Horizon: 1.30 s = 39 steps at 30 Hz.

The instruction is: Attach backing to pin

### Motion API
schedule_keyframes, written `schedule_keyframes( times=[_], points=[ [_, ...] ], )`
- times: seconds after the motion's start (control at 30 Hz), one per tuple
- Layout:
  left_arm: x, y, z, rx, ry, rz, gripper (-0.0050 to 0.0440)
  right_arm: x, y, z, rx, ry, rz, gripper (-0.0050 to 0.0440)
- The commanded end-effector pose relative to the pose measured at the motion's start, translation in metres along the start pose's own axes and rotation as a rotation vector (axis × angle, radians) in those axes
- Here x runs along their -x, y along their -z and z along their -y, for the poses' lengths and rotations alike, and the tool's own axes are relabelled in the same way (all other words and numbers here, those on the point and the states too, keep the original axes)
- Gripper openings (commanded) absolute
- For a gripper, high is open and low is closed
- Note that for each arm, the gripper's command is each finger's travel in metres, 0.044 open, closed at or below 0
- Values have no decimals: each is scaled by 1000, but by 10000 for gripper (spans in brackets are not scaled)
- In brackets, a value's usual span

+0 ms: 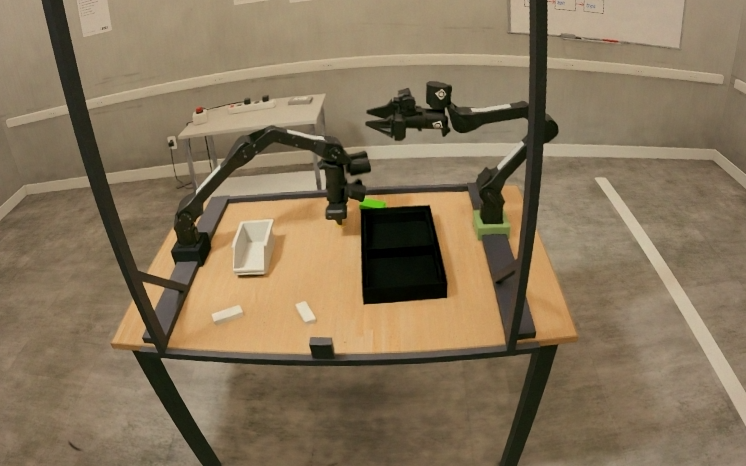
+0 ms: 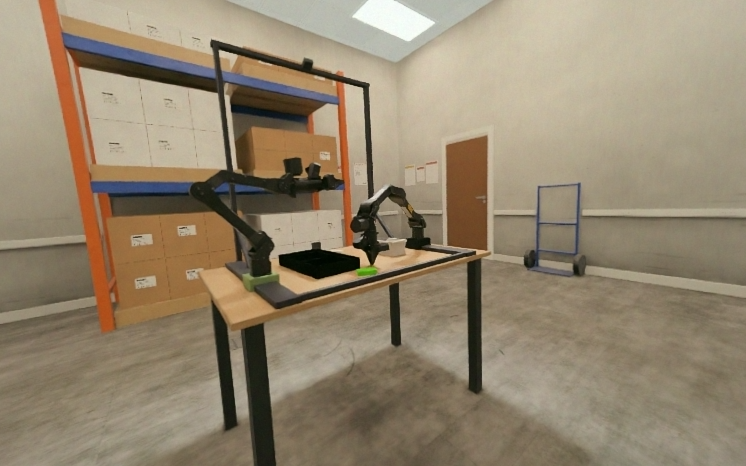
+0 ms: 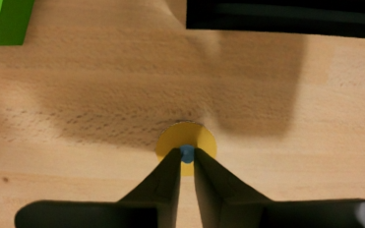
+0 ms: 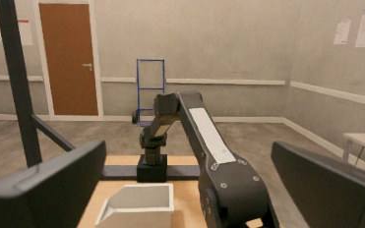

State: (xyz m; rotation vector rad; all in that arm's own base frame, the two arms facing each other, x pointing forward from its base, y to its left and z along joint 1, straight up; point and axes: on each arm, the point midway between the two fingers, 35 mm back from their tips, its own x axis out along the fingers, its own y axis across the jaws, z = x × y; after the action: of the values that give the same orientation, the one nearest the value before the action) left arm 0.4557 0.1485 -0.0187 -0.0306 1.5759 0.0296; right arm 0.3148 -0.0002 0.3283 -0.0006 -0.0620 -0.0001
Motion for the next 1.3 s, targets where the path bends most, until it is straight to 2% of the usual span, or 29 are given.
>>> schedule_keyframes(
  times=[0.0, 0.27, 0.37, 0.47, 0.8, 1.0, 1.13, 1.27],
  points=[
    [38, -9, -3, -1, -18, 67, -4, 0, -1, 0, -1, 0, 3, 440],
    [55, -8, -3, -1, -16, 60, -27, 0, -1, 0, -1, 0, 3, 440],
    [70, -7, -3, -1, -18, 67, -50, 0, -1, 0, -1, 0, 3, 440],
    [81, -7, -2, -1, -18, 67, -50, 0, -1, 0, -1, 0, 3, 440],
    [89, -3, -1, 0, -12, 44, -50, 0, -1, 0, -1, 0, 3, 440],
    [102, 9, 18, 1, -11, 48, -50, -3, -3, -1, -18, 4, -20, 440],
    [114, 26, 38, 1, -10, 47, -50, -6, 4, -3, -64, 21, -131, 440],
    [125, 49, 61, 1, -8, 46, -50, -11, -10, -6, -128, 48, -182, 440]
  ],
)
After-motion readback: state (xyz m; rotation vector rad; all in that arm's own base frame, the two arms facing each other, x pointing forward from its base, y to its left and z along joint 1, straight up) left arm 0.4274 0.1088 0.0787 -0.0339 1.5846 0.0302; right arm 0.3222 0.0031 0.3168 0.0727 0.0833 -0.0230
